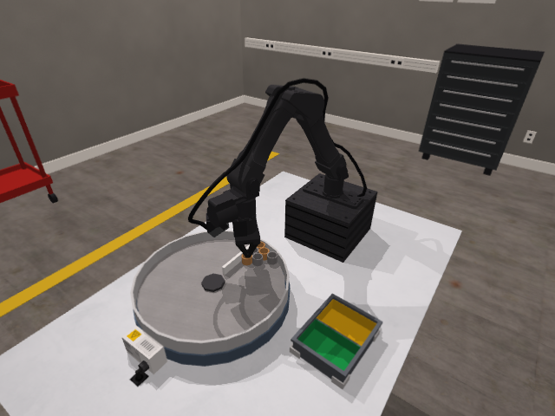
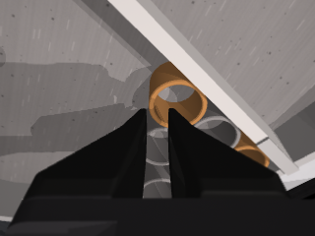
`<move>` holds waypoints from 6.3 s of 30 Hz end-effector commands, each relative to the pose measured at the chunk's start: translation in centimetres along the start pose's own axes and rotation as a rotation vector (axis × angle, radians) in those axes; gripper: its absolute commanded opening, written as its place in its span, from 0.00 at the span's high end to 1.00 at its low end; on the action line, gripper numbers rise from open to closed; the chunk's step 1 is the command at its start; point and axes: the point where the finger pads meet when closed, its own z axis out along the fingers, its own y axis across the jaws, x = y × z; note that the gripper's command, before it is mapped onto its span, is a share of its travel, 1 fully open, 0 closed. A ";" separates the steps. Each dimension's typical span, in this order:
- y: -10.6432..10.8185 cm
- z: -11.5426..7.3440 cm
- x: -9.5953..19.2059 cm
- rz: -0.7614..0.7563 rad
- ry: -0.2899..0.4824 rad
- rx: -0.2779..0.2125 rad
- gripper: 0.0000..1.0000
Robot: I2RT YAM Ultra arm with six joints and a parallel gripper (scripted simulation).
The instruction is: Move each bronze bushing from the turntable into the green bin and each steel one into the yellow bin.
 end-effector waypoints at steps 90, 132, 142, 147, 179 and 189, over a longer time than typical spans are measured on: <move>0.5 -0.1 -0.8 -0.001 -0.022 -0.019 0.88; 1.0 -0.6 -1.2 -0.002 -0.044 -0.032 0.88; 1.0 -0.5 -0.9 -0.003 -0.028 -0.023 0.88; 1.1 -0.5 -1.0 -0.003 -0.033 -0.026 0.88; 1.1 -0.5 -1.0 -0.003 -0.033 -0.026 0.88; 1.2 1.0 -1.3 0.002 -0.032 -0.025 0.88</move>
